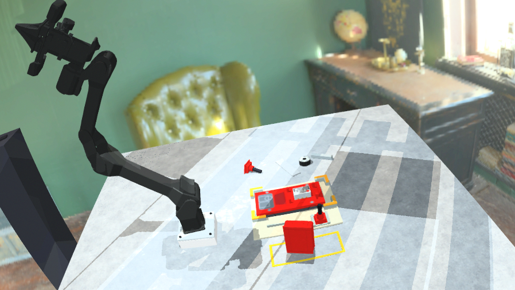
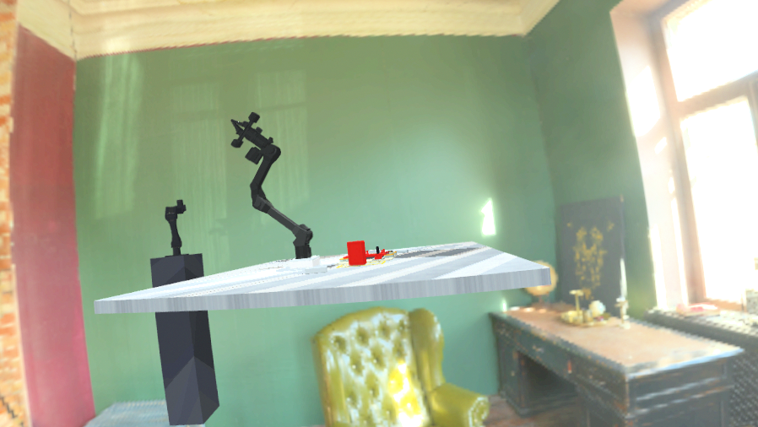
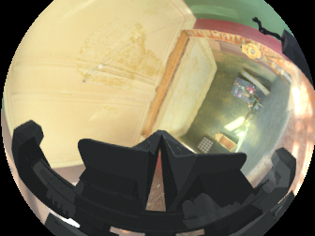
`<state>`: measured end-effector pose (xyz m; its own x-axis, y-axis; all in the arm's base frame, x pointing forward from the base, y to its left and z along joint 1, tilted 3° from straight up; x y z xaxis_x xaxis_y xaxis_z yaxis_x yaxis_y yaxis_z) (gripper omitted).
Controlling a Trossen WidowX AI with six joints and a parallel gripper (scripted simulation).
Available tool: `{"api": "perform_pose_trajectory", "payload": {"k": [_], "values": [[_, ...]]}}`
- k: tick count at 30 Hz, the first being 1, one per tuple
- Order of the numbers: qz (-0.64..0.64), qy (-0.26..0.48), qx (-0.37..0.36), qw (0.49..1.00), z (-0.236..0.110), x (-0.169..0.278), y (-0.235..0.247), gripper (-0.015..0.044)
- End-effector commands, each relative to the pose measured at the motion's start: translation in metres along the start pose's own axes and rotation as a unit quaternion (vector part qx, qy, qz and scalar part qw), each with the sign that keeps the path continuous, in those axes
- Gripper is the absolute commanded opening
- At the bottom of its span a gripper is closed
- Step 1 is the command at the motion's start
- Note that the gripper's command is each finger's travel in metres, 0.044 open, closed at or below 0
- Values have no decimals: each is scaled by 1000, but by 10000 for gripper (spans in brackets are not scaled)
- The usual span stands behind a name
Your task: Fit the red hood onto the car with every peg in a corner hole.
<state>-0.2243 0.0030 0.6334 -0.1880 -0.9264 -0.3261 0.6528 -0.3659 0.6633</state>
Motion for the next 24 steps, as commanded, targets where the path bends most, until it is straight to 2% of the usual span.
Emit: {"api": "perform_pose_trajectory", "payload": {"k": [1,4,12,24], "values": [[0,-1,-1,1000,0,0,1,0],[2,-11,-22,1000,-5,-6,13,0],[9,-57,-135,989,-35,-28,77,0],[15,-98,-315,944,-101,-45,170,0]]}}
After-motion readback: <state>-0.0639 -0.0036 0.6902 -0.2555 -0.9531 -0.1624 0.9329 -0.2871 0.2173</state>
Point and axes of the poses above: the point midway between the two fingers, 35 mm back from their tips, its own z axis out along the fingers, its own y axis across the jaws, x = y × z, the point moved 4 cm from there along -z, back along the fingers, and after that the axes turned 13 degrees about -z, right-handed, at the moved point
